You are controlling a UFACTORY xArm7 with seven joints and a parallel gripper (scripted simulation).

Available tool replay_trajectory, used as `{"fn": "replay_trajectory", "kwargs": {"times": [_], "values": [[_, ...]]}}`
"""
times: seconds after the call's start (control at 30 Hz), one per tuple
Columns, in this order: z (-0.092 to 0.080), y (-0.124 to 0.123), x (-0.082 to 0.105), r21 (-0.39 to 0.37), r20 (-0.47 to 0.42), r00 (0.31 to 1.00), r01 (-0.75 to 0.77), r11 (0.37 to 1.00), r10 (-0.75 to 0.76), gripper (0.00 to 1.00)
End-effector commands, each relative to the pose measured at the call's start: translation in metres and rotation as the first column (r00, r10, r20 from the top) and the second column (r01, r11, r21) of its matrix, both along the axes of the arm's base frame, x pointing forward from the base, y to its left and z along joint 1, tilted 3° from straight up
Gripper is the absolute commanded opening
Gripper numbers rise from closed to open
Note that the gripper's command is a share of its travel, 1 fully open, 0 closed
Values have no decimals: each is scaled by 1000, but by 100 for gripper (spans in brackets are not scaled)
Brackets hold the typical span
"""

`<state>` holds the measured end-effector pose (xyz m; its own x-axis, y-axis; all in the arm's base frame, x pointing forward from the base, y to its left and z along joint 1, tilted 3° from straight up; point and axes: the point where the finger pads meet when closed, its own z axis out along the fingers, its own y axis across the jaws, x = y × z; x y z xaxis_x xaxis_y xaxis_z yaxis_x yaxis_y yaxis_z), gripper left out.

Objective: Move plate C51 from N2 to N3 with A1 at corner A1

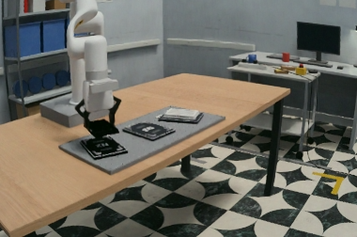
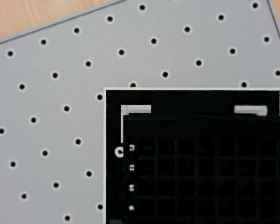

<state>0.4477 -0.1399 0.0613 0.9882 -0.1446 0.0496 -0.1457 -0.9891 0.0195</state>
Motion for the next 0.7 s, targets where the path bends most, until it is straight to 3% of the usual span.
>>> {"fn": "replay_trajectory", "kwargs": {"times": [0.0, 0.67], "values": [[9, 0, 1, -2, 5, 1000, 0, 1000, 0, 0], [36, 0, 0, -2, 5, 1000, 0, 1000, 0, 0]]}}
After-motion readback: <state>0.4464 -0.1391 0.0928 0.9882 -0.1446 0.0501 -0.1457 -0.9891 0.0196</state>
